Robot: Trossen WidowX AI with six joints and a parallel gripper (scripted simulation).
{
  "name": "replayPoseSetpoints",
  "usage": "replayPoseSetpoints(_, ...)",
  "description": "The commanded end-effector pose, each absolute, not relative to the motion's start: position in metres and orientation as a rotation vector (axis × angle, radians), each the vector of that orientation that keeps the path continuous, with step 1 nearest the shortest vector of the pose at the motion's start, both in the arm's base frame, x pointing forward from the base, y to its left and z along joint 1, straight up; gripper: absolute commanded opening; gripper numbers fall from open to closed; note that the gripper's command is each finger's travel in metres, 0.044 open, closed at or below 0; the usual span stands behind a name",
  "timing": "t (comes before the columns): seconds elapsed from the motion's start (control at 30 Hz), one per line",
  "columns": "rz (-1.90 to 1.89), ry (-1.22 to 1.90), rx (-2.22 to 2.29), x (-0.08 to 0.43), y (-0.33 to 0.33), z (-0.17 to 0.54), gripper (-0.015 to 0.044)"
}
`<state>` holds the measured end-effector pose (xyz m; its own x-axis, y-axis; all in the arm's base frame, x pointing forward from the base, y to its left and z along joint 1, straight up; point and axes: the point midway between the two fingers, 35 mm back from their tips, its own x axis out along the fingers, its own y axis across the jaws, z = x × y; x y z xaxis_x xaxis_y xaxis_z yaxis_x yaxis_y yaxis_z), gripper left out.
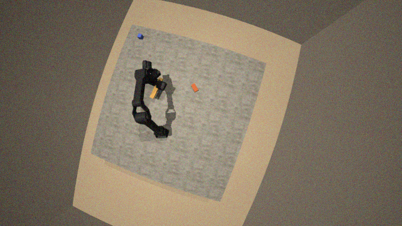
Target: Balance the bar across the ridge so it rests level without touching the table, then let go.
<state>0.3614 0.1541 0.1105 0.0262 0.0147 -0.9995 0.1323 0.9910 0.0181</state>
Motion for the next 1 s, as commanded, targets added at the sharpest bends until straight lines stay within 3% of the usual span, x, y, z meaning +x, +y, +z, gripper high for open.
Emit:
replayPoseSetpoints(0.0,-0.091,1.543,0.117,0.3614,0.1541,0.1106,0.0000)
replayPoseSetpoints(0.4,-0.091,1.543,0.117,0.3614,0.1541,0.1106,0.0000)
replayPoseSetpoints(0.6,-0.091,1.543,0.117,0.3614,0.1541,0.1106,0.0157)
replayPoseSetpoints(0.97,-0.091,1.543,0.117,0.3614,0.1541,0.1106,0.0167)
